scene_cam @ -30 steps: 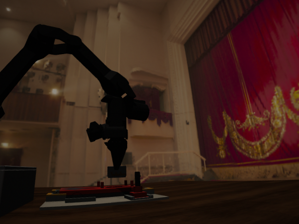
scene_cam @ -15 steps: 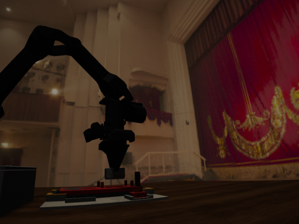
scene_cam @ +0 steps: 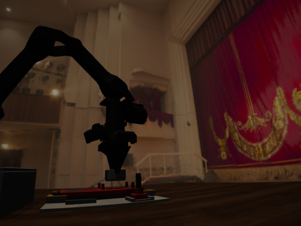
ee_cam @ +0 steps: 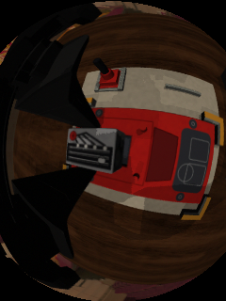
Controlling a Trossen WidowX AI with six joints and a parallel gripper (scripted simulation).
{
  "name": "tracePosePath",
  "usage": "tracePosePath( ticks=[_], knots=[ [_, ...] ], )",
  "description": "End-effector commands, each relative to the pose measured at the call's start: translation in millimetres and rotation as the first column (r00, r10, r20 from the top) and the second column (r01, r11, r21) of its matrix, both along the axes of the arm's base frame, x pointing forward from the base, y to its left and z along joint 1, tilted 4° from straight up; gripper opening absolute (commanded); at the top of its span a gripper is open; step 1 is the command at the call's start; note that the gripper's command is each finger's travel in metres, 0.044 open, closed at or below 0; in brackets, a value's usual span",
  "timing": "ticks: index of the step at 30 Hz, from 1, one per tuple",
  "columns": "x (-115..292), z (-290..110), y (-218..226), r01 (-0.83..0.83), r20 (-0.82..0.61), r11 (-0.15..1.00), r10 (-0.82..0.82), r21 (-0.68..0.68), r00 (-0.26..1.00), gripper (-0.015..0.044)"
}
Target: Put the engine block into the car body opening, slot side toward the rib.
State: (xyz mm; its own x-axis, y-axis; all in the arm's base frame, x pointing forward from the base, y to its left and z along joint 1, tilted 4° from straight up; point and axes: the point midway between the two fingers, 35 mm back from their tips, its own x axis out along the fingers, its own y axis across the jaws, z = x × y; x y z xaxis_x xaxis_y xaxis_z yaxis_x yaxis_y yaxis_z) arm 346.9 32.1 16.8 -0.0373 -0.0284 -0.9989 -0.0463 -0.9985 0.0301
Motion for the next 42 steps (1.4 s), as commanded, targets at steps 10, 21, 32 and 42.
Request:
tracePosePath(
  ticks=[10, 21, 32, 42],
  knots=[
    [0.7, -0.1, 1.0, 0.034, 0.003, 0.999, -0.035, 0.004, 0.999, 0.0159],
    [1.0, 0.0, 1.1, 0.167, 0.006, 0.986, -0.167, -0.001, 0.986, 0.0159],
    [0.9, 0.0, 1.2, -0.086, 0.000, 0.996, 0.086, 0.008, 0.996, 0.0159],
    [0.8, 0.0, 1.1, 0.030, 0.003, 1.000, -0.030, 0.004, 1.000, 0.0159]
  ],
)
